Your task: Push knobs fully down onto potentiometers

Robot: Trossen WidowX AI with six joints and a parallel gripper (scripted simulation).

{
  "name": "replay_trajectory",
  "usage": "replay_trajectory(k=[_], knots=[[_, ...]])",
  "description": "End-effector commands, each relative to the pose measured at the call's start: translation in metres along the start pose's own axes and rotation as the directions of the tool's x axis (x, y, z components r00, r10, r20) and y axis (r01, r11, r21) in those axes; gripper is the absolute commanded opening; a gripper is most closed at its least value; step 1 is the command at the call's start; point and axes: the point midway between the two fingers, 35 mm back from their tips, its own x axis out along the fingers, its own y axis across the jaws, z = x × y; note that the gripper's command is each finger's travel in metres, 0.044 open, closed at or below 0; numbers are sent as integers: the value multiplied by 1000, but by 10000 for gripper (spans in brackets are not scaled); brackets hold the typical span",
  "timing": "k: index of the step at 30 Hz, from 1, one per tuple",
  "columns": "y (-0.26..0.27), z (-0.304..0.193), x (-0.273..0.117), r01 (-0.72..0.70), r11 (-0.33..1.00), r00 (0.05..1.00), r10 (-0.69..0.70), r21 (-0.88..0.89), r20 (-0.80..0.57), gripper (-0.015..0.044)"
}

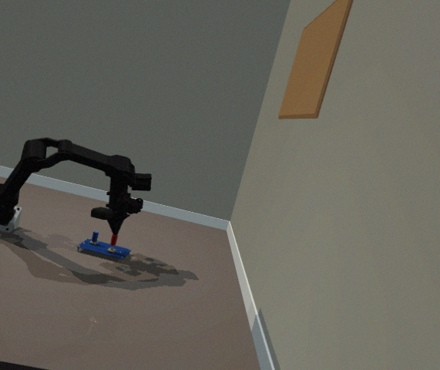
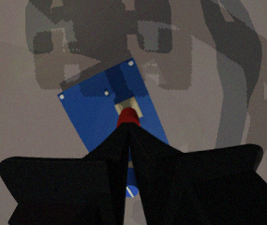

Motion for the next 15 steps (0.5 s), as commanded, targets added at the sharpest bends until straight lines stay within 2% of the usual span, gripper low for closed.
replay_trajectory(k=[1, 15], knots=[[-1, 0, 5, 6, 1000, 1000, -6, -1, -4, 0], [-1, -1, 8, 6, 1000, 1000, -6, -1, -4, 0]])
